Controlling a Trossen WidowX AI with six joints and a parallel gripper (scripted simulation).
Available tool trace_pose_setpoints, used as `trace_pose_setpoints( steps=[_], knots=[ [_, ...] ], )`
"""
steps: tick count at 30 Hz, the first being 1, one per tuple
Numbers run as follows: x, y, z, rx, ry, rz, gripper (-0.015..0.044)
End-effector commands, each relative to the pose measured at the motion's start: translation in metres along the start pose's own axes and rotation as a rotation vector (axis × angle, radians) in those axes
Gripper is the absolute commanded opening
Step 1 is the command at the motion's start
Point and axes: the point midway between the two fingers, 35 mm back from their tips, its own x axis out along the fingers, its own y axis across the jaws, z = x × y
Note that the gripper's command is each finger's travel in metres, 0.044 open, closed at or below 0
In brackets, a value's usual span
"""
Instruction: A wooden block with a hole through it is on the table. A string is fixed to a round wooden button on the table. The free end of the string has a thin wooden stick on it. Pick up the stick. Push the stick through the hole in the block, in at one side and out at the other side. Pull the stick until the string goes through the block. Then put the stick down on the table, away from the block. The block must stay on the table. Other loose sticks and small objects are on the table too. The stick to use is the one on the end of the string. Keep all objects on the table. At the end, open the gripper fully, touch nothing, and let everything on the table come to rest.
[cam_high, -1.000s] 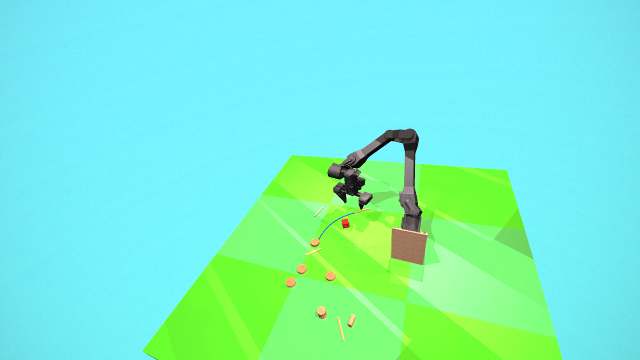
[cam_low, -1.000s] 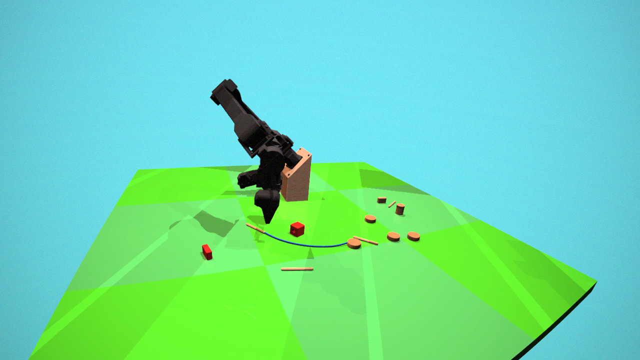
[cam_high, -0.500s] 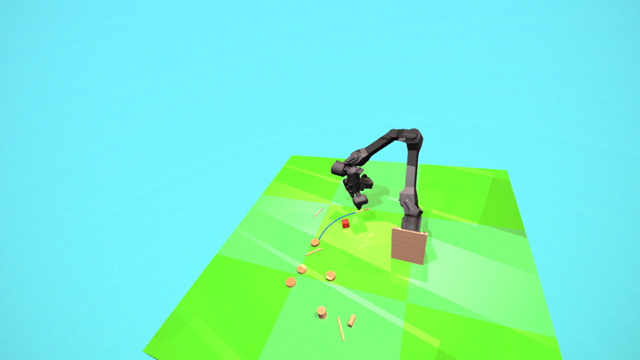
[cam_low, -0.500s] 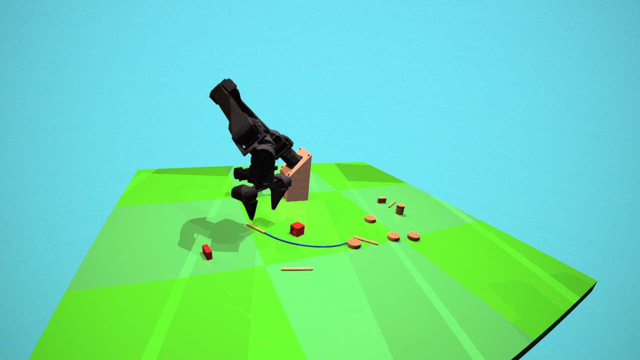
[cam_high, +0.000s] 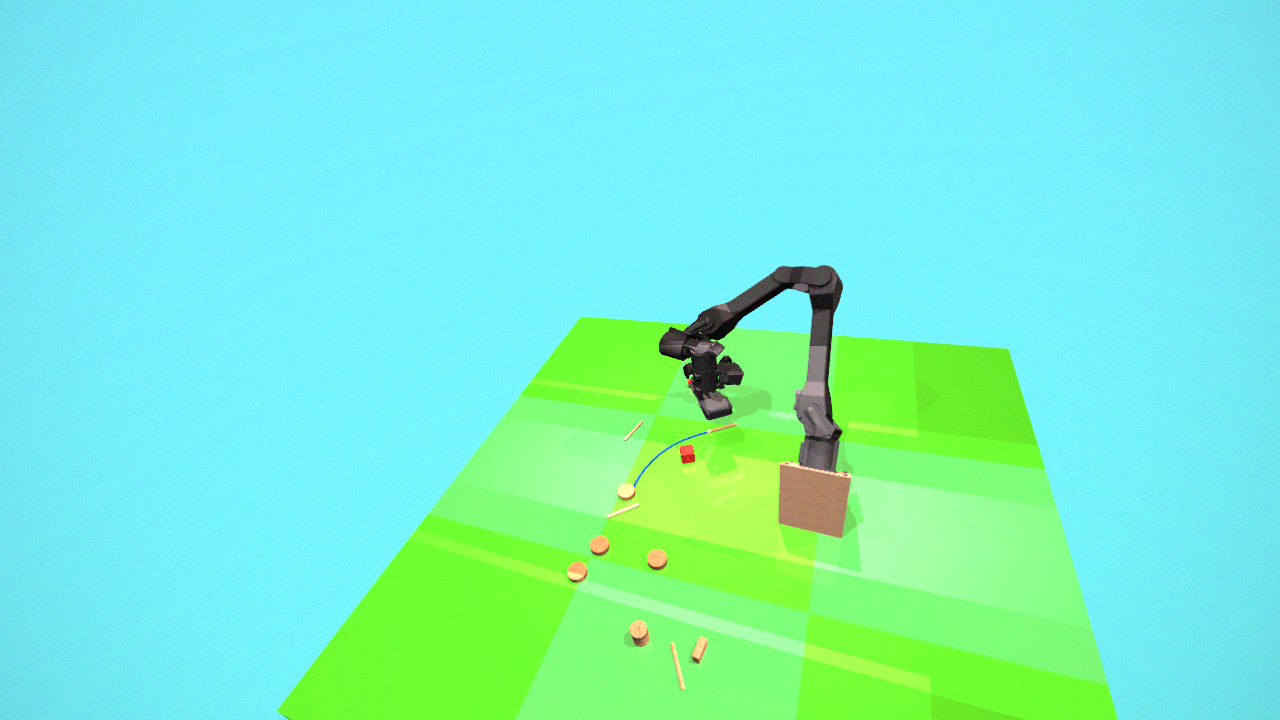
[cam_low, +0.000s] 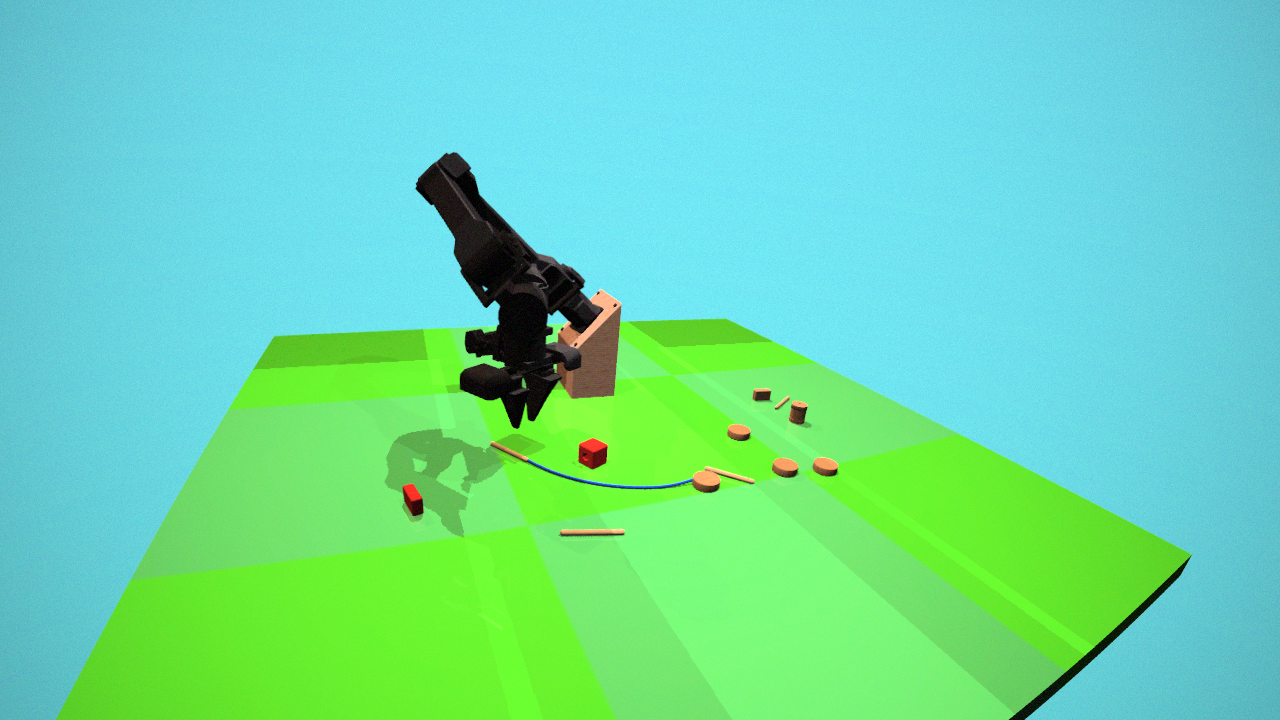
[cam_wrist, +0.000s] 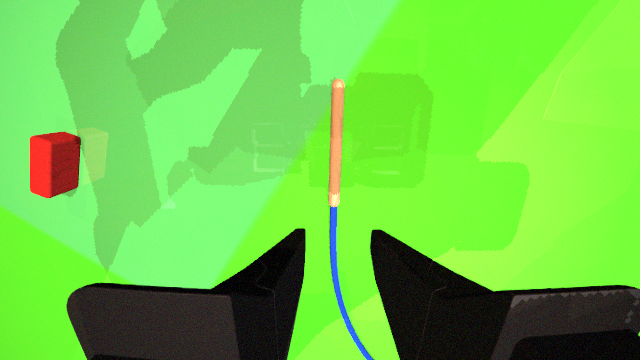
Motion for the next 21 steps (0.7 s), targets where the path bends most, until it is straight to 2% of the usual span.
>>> trace_pose_setpoints(
  steps=[1, 21],
  knots=[
    [0.000, -0.001, 0.000, 0.002, 0.002, -0.004, 0.0122],
    [0.024, 0.000, -0.002, 0.002, 0.002, -0.006, 0.0122]
  ],
)
